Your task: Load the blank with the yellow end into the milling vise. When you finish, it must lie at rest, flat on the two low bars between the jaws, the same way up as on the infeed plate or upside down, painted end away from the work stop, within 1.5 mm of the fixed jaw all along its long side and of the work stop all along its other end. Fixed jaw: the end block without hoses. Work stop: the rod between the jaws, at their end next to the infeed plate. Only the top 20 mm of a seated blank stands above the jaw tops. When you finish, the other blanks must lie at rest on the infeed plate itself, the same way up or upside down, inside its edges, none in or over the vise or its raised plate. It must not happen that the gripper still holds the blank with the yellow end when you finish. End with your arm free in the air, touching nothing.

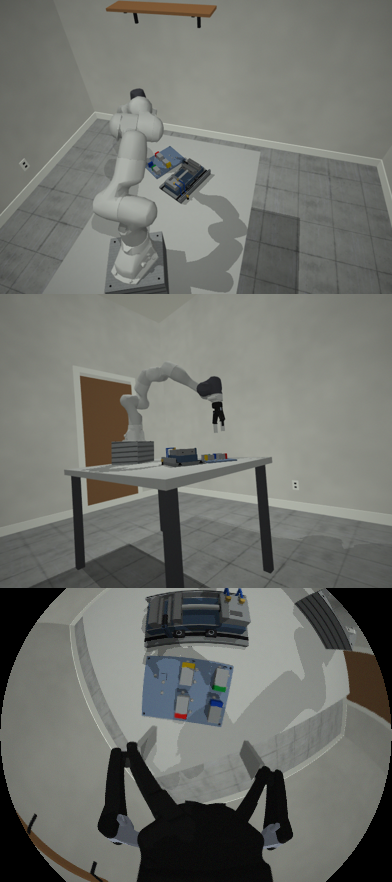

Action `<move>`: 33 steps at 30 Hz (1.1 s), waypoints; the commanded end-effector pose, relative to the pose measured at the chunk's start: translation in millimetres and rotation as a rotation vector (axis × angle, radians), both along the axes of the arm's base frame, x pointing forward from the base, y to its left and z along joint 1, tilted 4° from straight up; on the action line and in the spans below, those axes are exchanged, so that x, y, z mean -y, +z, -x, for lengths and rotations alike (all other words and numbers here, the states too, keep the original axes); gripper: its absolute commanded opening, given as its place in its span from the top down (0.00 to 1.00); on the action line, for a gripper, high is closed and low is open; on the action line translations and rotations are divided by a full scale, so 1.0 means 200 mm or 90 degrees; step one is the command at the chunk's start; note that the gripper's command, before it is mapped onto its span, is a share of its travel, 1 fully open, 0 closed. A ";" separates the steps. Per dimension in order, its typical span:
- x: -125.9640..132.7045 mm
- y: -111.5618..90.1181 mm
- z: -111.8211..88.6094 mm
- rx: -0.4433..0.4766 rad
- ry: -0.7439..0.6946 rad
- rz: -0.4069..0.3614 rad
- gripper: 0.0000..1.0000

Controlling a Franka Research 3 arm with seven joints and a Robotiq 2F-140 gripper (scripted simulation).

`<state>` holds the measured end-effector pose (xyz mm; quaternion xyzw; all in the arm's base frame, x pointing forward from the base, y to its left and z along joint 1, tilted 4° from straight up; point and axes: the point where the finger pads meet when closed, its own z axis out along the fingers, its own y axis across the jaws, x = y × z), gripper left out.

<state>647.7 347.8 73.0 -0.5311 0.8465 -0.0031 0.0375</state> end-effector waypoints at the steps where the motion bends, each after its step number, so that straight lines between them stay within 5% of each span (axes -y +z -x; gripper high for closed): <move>1: 0.00 -0.02 0.02 -0.008 0.006 0.002 0.00; 3: 0.00 -0.02 0.02 -0.008 0.006 0.002 0.00; 8: 0.12 0.21 0.04 -0.008 0.006 0.002 0.00; 20: 0.12 0.21 0.04 -0.008 0.006 0.002 0.00; 25: 0.26 0.47 0.08 -0.008 0.006 0.002 0.00; 33: 0.26 0.47 0.08 -0.008 0.006 0.002 0.00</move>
